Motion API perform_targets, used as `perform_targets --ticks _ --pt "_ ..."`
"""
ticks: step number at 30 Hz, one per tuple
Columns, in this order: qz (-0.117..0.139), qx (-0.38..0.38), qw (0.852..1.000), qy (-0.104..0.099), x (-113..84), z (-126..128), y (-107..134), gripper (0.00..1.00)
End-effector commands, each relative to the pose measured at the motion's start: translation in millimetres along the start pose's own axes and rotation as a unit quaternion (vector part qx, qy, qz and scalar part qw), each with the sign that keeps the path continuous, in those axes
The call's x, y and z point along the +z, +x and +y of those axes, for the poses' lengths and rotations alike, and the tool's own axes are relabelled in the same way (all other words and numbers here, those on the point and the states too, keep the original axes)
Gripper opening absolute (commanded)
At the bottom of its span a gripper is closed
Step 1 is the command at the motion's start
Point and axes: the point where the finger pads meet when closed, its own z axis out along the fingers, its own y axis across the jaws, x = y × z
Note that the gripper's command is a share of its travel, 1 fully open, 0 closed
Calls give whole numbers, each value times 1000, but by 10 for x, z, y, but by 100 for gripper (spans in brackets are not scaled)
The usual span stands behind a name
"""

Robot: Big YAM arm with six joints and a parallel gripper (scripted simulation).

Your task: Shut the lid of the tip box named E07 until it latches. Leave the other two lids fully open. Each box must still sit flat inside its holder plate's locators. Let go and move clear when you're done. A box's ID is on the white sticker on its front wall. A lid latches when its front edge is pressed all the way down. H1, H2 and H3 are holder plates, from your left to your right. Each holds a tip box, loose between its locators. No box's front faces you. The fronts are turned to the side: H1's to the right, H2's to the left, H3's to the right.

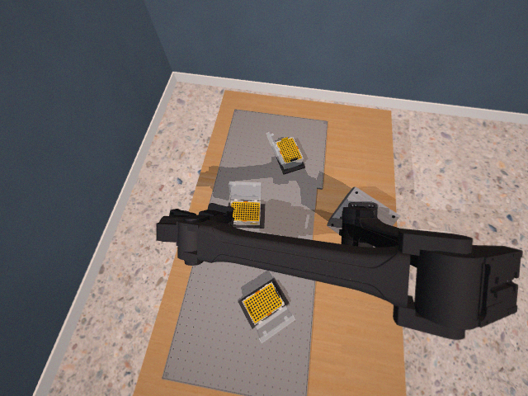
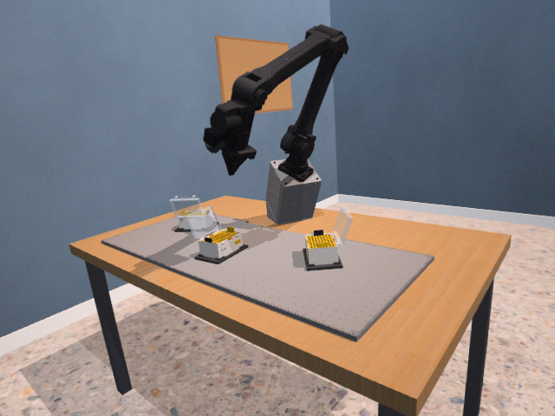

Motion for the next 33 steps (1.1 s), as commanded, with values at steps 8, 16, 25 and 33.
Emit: perform_targets --ticks 8,16,25,33 --pt "30 -110 993 5 -224 25 427 0" --pt "89 -164 982 -32 -46 187 716 0" --pt "131 -215 965 -69 68 349 993 0" --pt "171 -261 944 -106 171 510 1320 0"
